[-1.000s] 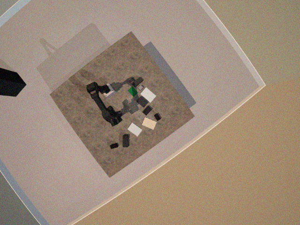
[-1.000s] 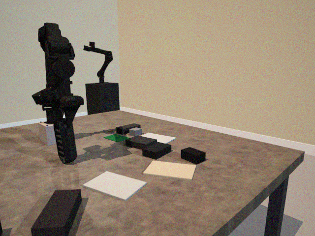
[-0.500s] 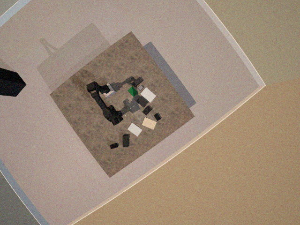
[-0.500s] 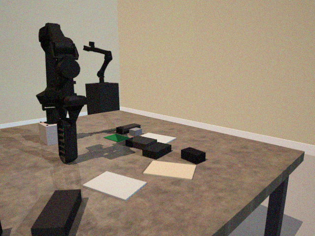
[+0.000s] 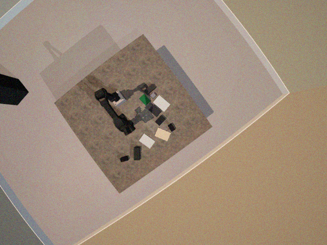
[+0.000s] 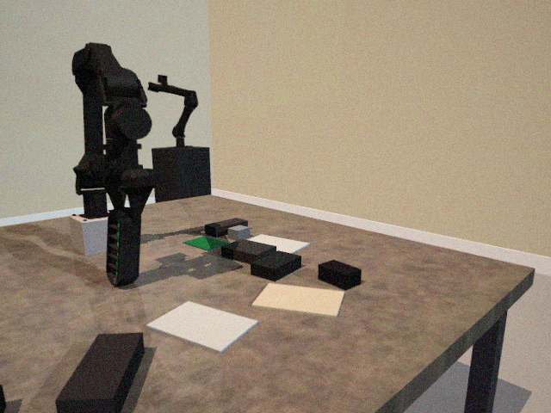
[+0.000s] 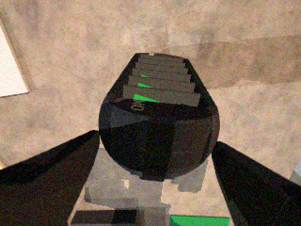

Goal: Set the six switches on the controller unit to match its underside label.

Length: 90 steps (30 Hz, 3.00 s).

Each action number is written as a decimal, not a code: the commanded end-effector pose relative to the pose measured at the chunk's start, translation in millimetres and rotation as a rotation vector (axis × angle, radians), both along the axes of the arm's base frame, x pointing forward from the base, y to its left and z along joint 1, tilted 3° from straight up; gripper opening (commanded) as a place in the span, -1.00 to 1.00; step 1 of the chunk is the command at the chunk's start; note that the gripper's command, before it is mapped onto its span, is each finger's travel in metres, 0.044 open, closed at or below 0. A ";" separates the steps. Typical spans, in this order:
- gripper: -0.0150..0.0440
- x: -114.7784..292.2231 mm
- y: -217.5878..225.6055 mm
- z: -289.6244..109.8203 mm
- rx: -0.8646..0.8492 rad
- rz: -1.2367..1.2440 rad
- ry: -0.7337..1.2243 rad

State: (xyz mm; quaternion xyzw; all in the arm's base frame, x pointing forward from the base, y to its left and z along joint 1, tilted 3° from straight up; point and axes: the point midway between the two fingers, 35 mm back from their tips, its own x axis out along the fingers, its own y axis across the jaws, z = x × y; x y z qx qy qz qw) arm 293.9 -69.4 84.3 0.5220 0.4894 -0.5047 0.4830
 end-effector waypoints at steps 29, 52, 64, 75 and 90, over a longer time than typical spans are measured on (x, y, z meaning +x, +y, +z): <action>0.65 0.5 27.2 -7.1 0.013 -0.003 0.002; 0.65 1.5 44.9 -12.6 0.015 -0.003 0.002; 0.65 2.1 53.7 -16.1 0.016 -0.003 0.002; 0.65 2.5 61.6 -19.7 0.017 -0.003 0.002; 0.65 3.1 72.0 -25.2 0.018 -0.003 0.002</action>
